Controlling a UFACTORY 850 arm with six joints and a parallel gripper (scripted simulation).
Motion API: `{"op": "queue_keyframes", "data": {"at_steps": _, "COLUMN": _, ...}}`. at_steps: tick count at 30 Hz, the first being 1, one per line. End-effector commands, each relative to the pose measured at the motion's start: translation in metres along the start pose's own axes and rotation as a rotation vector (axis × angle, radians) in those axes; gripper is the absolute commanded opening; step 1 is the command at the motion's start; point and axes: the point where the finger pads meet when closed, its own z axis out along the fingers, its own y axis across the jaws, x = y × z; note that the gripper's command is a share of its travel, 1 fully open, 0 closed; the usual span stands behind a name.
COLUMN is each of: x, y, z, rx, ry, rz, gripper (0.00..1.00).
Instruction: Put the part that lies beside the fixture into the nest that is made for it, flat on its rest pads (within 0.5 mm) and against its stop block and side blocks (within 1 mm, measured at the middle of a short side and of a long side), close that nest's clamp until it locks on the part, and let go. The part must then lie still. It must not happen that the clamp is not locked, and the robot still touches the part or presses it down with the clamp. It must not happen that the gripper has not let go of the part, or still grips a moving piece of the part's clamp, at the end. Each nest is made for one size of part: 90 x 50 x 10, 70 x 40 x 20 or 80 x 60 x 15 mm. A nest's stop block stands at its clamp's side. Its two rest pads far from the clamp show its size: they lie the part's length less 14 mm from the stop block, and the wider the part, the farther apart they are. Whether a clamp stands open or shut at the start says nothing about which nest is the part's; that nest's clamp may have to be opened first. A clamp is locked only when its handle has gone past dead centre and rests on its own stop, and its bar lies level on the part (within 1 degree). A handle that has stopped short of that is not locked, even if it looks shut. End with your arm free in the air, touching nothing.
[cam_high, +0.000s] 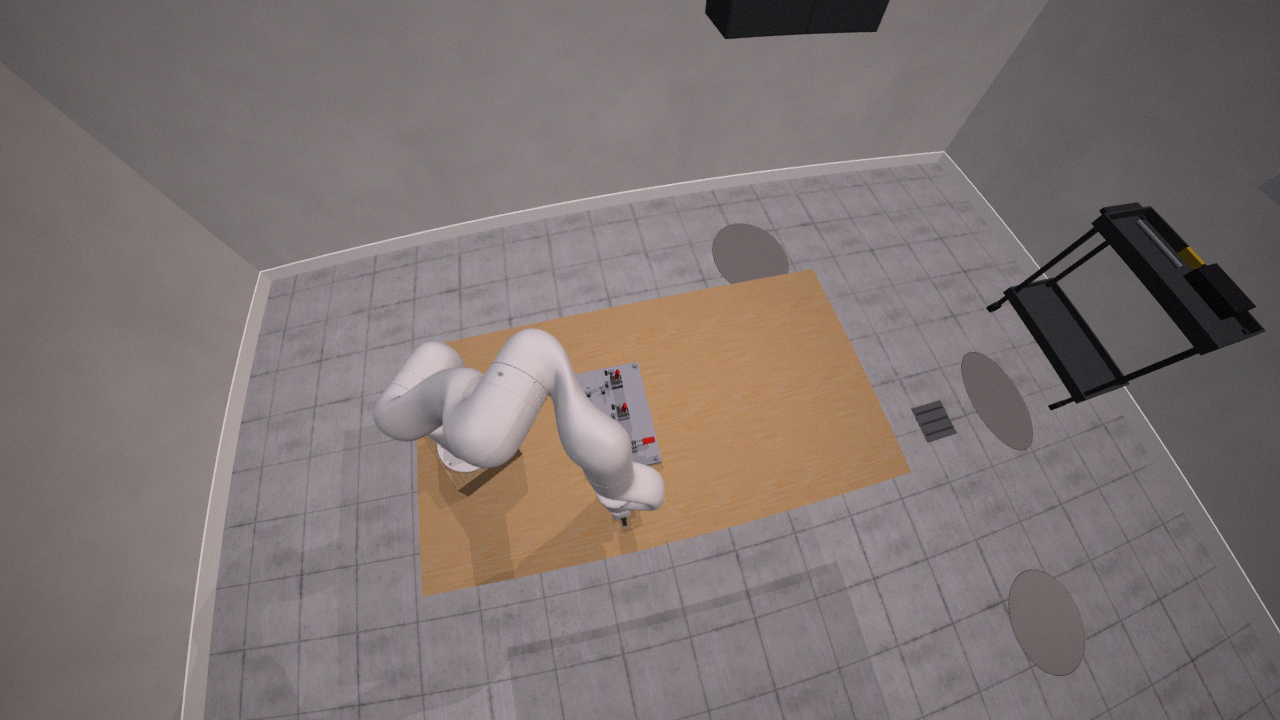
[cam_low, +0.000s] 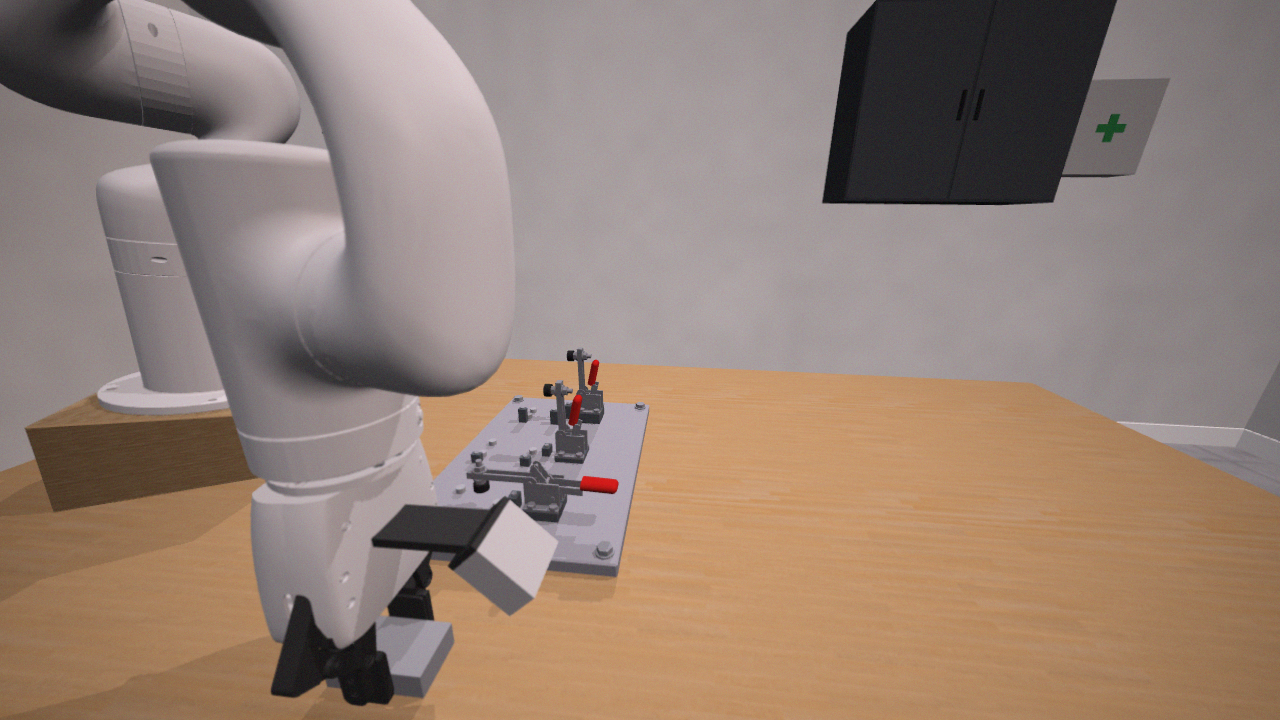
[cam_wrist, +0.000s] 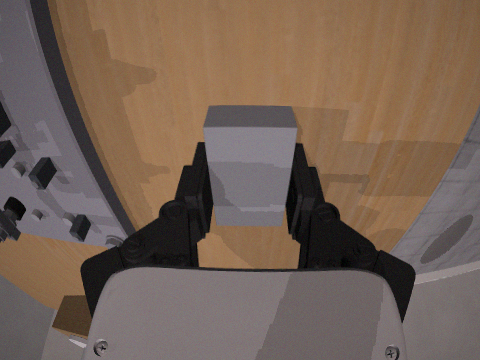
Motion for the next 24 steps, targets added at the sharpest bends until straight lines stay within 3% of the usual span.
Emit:
{"op": "queue_keyframes", "data": {"at_steps": 1, "x": 0.001, "y": 0.000, "z": 0.000, "rx": -0.001, "ry": 0.001, "rz": 0.000, "gripper": 0.00}}
{"op": "queue_keyframes", "data": {"at_steps": 24, "x": 0.001, "y": 0.000, "z": -0.015, "rx": -0.001, "ry": 0.001, "rz": 0.000, "gripper": 0.00}}
